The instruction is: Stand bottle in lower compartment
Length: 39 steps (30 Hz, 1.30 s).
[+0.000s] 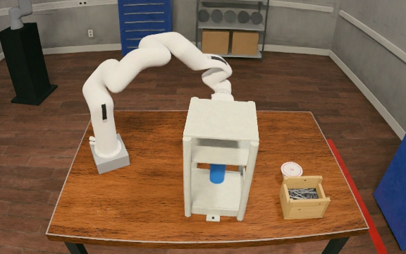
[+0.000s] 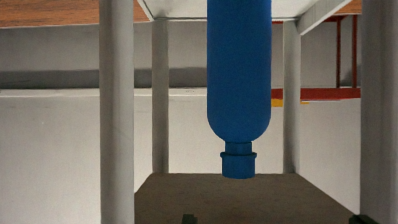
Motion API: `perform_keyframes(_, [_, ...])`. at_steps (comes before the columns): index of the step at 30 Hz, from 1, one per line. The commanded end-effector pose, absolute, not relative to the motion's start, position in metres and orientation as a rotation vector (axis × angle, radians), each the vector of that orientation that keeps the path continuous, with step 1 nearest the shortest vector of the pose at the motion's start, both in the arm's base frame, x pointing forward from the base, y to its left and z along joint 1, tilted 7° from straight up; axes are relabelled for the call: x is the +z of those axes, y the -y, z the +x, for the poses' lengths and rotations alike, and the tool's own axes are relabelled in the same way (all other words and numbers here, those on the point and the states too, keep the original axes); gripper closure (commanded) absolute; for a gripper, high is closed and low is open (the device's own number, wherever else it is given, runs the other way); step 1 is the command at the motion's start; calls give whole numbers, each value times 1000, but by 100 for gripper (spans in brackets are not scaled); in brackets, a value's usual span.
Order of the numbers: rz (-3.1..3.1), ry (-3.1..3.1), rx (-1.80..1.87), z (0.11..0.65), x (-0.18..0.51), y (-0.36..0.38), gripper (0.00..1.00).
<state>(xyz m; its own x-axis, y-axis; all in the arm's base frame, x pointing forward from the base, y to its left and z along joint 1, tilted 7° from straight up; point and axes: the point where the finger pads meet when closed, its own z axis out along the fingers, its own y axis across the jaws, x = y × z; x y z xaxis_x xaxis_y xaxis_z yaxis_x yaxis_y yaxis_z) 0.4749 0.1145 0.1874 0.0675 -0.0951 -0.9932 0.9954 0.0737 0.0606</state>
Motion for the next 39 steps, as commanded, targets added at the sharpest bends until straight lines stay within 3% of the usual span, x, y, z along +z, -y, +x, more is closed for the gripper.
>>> perform_keyframes(1, [1119,-1123,-1152,475,191,-115,14])
perform_keyframes(6, [1119,-1123,-1152,475,191,-115,14])
perform_keyframes(7, [1119,-1123,-1152,475,191,-115,0])
perform_keyframes(39, [1119,-1123,-1152,475,191,-115,0])
